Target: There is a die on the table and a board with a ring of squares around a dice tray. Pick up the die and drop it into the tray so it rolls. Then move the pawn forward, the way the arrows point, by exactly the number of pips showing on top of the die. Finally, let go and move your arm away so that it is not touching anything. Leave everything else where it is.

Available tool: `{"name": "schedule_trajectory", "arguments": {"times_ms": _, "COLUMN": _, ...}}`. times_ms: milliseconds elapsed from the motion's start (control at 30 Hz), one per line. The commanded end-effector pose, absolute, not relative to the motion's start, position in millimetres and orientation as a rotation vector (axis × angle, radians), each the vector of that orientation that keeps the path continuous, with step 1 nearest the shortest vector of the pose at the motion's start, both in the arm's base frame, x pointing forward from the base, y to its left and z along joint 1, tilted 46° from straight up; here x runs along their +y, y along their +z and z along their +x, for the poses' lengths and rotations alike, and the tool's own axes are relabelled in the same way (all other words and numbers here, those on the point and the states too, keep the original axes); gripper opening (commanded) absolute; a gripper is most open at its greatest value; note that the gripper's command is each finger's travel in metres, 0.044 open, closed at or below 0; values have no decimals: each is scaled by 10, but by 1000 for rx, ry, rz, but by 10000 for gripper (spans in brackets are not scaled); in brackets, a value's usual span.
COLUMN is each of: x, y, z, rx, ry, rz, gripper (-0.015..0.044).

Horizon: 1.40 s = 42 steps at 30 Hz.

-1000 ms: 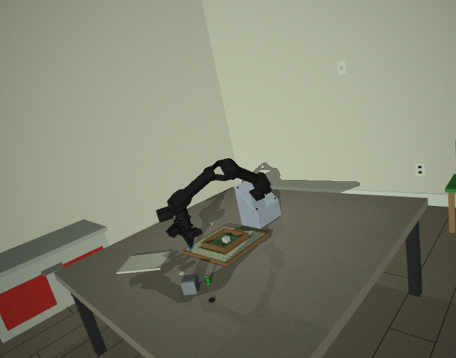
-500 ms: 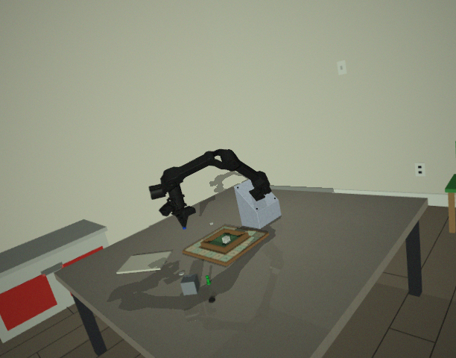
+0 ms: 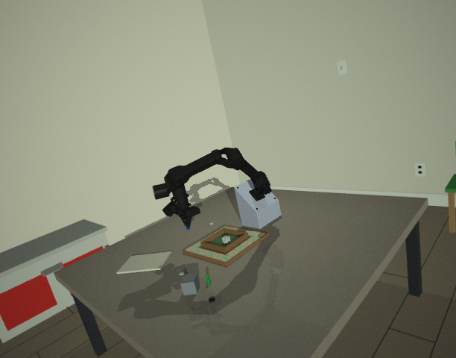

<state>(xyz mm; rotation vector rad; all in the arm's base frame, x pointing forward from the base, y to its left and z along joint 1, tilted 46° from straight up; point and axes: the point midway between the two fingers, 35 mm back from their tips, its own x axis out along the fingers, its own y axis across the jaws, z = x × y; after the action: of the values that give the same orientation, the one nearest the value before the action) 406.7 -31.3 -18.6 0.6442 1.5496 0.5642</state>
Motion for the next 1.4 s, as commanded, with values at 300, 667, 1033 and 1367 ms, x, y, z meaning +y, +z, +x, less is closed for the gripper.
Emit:
{"name": "schedule_trajectory", "arguments": {"times_ms": 300, "x": 638, "y": 299, "z": 4005, "rx": 1534, "ry": 580, "rz": 610, "gripper": 0}}
{"name": "schedule_trajectory", "arguments": {"times_ms": 667, "x": 1361, "y": 655, "z": 3728, "rx": 1540, "ry": 590, "rz": 658, "gripper": 0}}
{"name": "schedule_trajectory", "arguments": {"times_ms": 1033, "x": 1536, "y": 545, "z": 3702, "rx": 1541, "ry": 592, "rz": 661, "gripper": 0}}
{"name": "schedule_trajectory", "arguments": {"times_ms": 1367, "x": 1660, "y": 428, "z": 3690, "rx": 1541, "ry": 593, "rz": 662, "gripper": 0}}
